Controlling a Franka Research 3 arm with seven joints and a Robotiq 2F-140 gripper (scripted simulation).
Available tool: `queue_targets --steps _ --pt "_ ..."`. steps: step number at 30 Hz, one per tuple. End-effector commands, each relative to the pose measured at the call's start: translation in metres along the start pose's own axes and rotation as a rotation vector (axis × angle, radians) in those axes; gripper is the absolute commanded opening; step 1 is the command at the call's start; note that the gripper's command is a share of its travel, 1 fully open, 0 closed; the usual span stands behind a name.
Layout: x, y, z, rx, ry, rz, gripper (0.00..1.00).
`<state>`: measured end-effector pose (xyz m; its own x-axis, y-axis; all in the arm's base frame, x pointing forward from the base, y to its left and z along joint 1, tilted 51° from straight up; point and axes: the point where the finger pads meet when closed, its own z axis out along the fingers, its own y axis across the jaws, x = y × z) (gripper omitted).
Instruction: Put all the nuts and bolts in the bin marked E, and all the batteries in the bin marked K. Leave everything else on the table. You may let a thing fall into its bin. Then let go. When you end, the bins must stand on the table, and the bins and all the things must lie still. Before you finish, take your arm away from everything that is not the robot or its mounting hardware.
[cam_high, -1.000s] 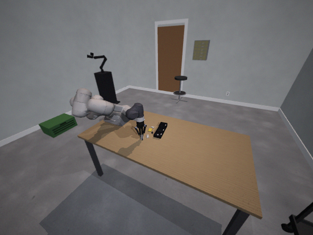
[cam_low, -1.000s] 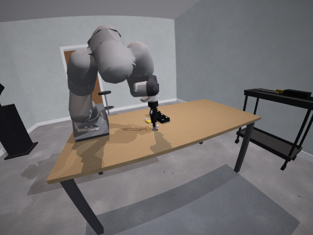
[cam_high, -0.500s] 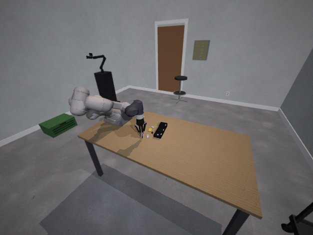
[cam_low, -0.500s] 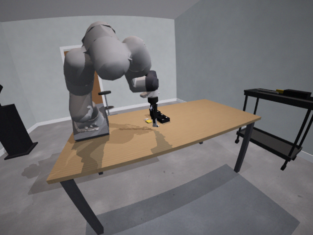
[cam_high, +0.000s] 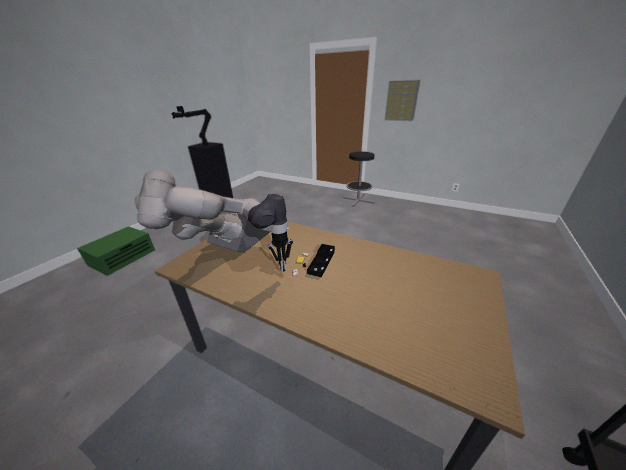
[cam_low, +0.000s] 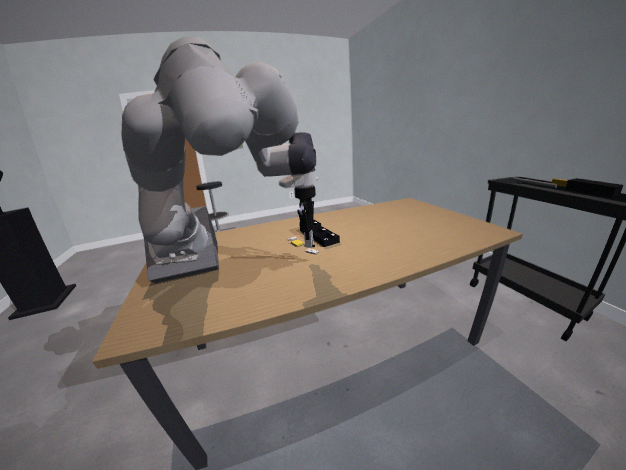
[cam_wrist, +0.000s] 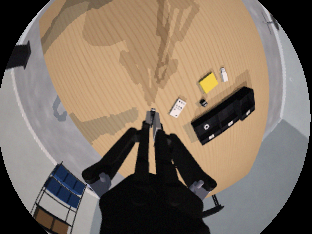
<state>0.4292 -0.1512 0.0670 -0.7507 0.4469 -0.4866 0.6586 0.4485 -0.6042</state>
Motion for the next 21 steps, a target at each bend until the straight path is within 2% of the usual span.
queue_targets --steps 1,19,21 --pt "0.0 -0.001 -0.001 0.004 0.002 -0.01 0.03" --pt "0.0 -0.001 -0.008 0.004 0.002 -0.01 0.03" --pt "0.004 0.011 -0.008 0.004 0.002 -0.01 0.03"
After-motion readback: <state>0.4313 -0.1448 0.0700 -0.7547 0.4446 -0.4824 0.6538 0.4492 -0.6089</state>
